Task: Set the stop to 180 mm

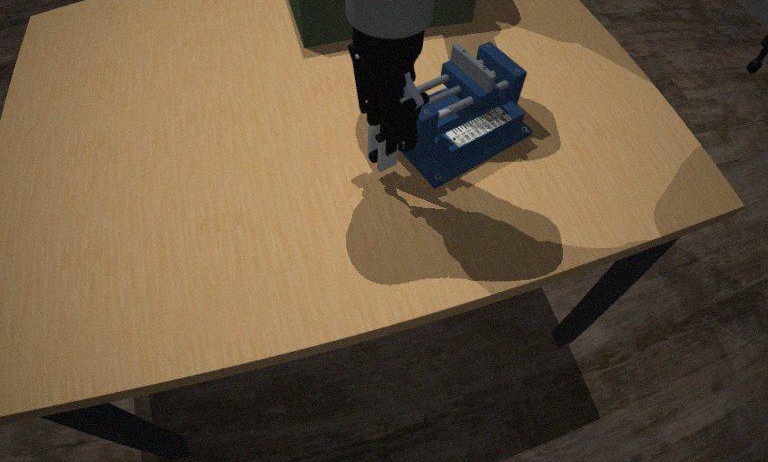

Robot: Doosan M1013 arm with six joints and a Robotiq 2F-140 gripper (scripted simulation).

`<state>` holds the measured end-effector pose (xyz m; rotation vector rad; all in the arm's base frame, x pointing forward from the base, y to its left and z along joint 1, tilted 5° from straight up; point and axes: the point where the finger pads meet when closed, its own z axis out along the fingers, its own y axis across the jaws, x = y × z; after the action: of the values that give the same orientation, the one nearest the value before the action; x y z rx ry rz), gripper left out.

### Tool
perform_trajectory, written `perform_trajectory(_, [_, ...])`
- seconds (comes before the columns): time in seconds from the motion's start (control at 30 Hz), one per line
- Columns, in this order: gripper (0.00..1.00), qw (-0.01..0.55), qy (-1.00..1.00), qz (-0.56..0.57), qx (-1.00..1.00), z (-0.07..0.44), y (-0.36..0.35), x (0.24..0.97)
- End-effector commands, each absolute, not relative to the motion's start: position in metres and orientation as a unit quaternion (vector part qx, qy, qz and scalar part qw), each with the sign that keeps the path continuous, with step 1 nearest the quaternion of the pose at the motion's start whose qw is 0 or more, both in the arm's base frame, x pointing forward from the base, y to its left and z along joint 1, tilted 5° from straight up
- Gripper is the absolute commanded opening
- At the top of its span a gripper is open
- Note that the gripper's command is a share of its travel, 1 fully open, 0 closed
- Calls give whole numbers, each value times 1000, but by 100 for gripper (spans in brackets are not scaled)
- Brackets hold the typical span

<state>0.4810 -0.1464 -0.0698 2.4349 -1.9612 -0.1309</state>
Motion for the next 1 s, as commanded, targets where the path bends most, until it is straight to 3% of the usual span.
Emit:
perform_trajectory(0.0, [4,7,-626,-43,779,-75,-148,473])
perform_trajectory(0.97, [4,7,-626,-43,779,-61,-158,428])
